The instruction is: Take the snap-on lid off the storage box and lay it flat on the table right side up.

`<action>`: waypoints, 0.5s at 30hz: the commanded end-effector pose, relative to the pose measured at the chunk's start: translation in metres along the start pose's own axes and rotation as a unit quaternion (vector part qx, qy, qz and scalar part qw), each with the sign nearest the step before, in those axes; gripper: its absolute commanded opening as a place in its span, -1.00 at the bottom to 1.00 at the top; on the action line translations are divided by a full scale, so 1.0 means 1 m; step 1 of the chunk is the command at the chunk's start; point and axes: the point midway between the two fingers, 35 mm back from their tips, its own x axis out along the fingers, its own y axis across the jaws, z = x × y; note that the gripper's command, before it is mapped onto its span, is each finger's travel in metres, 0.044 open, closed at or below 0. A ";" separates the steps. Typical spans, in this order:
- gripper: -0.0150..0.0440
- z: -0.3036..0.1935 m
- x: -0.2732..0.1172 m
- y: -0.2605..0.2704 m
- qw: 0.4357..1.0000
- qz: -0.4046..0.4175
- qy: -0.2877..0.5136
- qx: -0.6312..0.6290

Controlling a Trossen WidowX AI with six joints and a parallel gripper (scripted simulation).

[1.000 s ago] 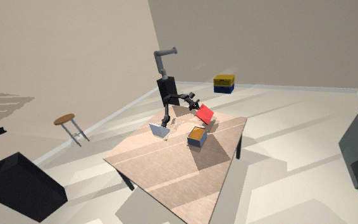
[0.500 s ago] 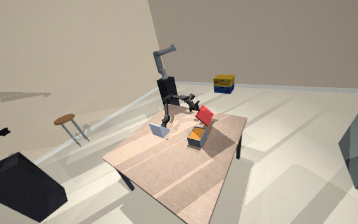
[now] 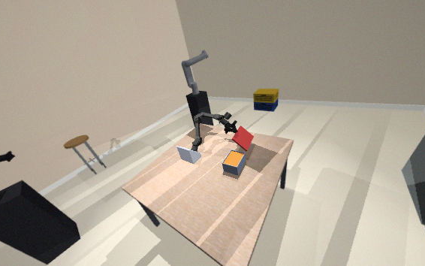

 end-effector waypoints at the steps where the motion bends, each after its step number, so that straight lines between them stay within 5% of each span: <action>1: -0.49 0.001 0.001 0.001 1.000 0.009 -0.003 0.002; 15: -0.49 0.001 0.009 -0.007 1.000 0.009 -0.003 0.003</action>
